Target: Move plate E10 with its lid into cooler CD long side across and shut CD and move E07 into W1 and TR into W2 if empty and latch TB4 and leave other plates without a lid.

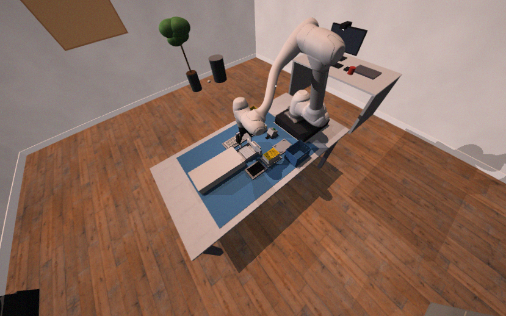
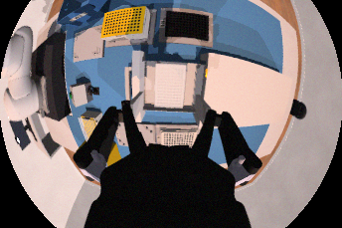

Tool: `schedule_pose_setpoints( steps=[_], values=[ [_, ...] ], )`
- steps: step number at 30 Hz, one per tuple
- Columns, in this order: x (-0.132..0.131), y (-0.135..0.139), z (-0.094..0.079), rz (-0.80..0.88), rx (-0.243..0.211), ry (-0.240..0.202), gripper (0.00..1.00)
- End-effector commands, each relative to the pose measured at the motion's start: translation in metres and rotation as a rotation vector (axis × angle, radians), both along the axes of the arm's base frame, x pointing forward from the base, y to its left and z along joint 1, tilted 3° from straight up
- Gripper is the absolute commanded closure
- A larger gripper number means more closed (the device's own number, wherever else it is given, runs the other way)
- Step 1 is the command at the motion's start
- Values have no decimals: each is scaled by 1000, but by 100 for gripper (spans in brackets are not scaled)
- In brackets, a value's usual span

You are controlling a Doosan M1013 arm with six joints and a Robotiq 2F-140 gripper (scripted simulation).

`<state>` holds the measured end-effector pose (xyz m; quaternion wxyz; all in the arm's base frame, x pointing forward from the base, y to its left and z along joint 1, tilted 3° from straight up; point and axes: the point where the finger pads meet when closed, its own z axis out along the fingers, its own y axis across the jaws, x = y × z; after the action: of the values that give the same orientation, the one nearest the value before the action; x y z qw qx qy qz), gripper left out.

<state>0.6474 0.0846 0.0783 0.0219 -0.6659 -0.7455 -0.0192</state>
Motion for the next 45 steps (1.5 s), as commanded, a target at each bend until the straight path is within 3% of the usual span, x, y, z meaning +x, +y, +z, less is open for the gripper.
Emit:
schedule_pose_setpoints(
  steps=[1,13,39,40,45],
  values=[
    [0,0,0,0,0,0,34],
    [0,0,0,0,0,0,34],
    [-93,-9,-20,0,0,0,45],
    [-97,-10,-21,0,0,0,100],
    [-108,-11,-24,0,0,0,100]
  ],
)
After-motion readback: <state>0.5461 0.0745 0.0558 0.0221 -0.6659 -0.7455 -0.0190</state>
